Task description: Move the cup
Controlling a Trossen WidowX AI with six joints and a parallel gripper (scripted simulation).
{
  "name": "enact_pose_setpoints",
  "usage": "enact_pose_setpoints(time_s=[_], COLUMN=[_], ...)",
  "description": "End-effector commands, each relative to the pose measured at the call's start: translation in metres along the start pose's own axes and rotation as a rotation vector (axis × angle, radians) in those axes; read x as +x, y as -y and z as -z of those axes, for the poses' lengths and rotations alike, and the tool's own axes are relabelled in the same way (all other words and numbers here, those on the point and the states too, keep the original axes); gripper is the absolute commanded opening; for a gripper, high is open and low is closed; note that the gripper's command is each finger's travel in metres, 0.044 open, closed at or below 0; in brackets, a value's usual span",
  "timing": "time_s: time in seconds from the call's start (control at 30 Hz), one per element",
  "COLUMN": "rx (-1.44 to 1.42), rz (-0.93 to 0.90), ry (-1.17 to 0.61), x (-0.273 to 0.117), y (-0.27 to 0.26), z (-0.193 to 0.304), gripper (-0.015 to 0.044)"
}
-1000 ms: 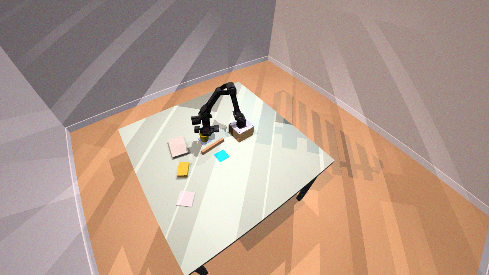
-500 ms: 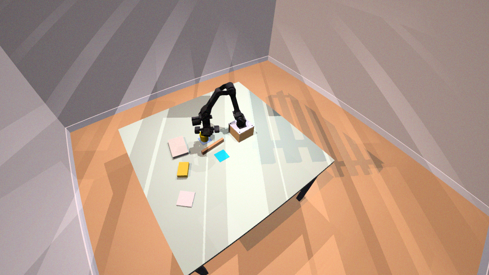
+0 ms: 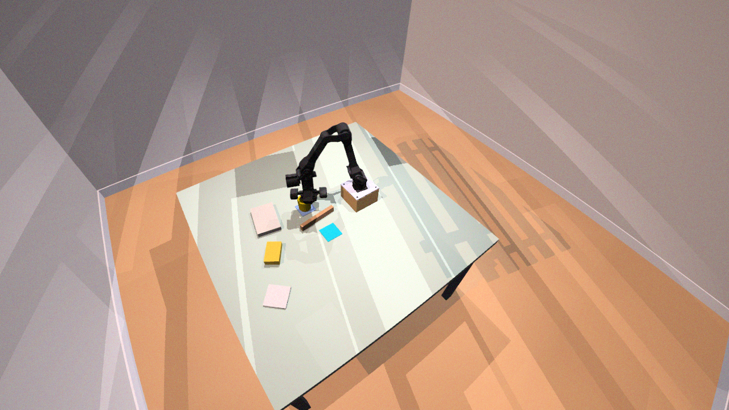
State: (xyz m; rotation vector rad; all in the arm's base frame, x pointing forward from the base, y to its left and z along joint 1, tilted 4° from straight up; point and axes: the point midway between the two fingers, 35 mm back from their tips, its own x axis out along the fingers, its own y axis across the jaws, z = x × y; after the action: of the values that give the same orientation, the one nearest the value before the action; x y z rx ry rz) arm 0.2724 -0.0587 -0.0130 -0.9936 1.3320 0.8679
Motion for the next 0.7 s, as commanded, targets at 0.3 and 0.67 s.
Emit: enact_pose_setpoints(time_s=[0.3,0.67], rx=[-0.002,-0.008], rz=[-0.002,0.000], ry=[-0.002,0.001], x=[-0.032,-0.058], y=[0.002,0.001], z=[-0.001,-0.002], gripper=[0.0000,0.0000])
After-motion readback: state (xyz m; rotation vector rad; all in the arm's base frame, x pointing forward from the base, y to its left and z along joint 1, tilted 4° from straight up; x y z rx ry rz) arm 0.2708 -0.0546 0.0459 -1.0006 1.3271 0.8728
